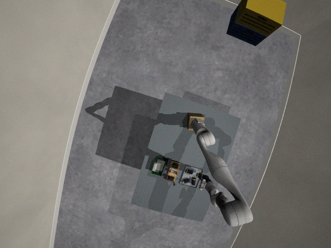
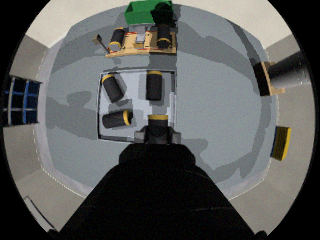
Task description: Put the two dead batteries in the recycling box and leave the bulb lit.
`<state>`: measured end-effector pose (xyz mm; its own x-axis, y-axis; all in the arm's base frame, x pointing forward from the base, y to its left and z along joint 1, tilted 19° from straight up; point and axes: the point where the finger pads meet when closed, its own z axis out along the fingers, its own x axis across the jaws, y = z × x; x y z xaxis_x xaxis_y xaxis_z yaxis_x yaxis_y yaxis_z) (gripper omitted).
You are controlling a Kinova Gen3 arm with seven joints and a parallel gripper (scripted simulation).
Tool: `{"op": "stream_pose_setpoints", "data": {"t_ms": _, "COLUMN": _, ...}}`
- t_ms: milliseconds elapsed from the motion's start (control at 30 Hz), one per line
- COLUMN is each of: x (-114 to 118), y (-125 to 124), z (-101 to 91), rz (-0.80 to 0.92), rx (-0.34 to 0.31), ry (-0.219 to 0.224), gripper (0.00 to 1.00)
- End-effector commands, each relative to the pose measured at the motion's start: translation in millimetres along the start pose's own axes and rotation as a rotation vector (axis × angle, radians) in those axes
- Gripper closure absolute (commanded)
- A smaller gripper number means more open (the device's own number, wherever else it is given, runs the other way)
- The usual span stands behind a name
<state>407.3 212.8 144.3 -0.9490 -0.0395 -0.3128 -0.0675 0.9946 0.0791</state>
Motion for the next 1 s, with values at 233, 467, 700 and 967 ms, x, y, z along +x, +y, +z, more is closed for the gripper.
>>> {"op": "stream_pose_setpoints", "data": {"t_ms": 233, "x": -0.5, "y": 0.3, "z": 19.0, "rz": 0.000, "rx": -0.001, "ry": -0.001, "gripper": 0.43}}
{"op": "stream_pose_setpoints", "data": {"t_ms": 467, "x": -0.5, "y": 0.4, "z": 43.7, "rz": 0.000, "rx": -0.001, "ry": -0.001, "gripper": 0.43}}
{"op": "stream_pose_setpoints", "data": {"t_ms": 700, "x": -0.5, "y": 0.4, "z": 44.4, "rz": 0.000, "rx": -0.001, "ry": -0.001, "gripper": 0.43}}
{"op": "stream_pose_setpoints", "data": {"t_ms": 967, "x": -0.5, "y": 0.4, "z": 44.4, "rz": 0.000, "rx": -0.001, "ry": -0.001, "gripper": 0.10}}
